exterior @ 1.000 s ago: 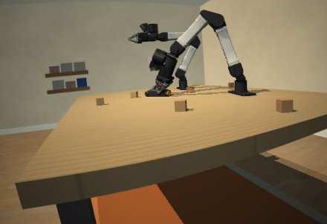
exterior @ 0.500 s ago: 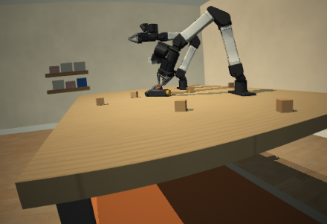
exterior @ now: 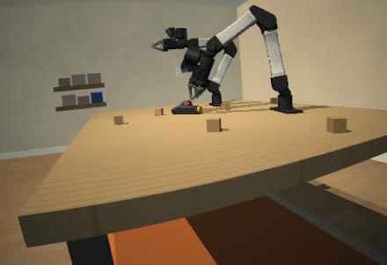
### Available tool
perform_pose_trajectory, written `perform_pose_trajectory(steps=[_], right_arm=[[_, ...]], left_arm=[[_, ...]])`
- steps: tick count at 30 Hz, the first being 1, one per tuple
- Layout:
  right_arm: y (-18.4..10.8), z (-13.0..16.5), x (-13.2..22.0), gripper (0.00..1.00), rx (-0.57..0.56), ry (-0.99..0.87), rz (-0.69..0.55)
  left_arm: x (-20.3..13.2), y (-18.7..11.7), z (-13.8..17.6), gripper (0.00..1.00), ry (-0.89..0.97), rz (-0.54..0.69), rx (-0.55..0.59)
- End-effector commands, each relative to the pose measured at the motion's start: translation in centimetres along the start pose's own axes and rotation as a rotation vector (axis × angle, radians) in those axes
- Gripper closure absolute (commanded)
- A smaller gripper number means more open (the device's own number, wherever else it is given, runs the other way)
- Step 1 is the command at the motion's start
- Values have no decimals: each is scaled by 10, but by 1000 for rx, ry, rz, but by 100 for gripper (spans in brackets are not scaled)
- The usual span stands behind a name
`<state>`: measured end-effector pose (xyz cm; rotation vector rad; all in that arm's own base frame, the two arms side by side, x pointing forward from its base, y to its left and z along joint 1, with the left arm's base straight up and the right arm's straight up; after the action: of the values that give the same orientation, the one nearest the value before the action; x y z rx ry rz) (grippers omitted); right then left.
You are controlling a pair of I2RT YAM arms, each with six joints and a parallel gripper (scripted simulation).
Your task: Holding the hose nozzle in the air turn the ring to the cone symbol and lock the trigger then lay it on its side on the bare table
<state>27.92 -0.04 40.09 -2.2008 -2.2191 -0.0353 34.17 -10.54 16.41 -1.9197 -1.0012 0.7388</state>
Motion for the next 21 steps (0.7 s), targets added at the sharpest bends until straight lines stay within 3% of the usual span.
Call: perform_pose_trajectory(steps=[1, 6, 21], right_arm=[[-5, -9, 4, 63, -27, 3, -7], [-5, -11, 5, 63, -28, -4, -9], [-2, -8, 1, 63, -19, -13, 3]], left_arm=[[4, -23, -20, 50, 6, -40, -104], [7, -18, -6, 50, -15, -57, -94], [27, -93, -30, 50, -73, -241, -423]])
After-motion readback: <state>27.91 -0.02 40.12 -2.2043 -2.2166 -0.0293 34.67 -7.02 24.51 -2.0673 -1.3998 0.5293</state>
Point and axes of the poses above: on each arm, the point where the finger pads meet when closed, its own y axis out along the fingers, its own x axis across the jaws, z = x × y, the point moved 10 cm from there along -y, back along the fingers, and after that the axes turned 1 degree about y, right-handed, at the moved point
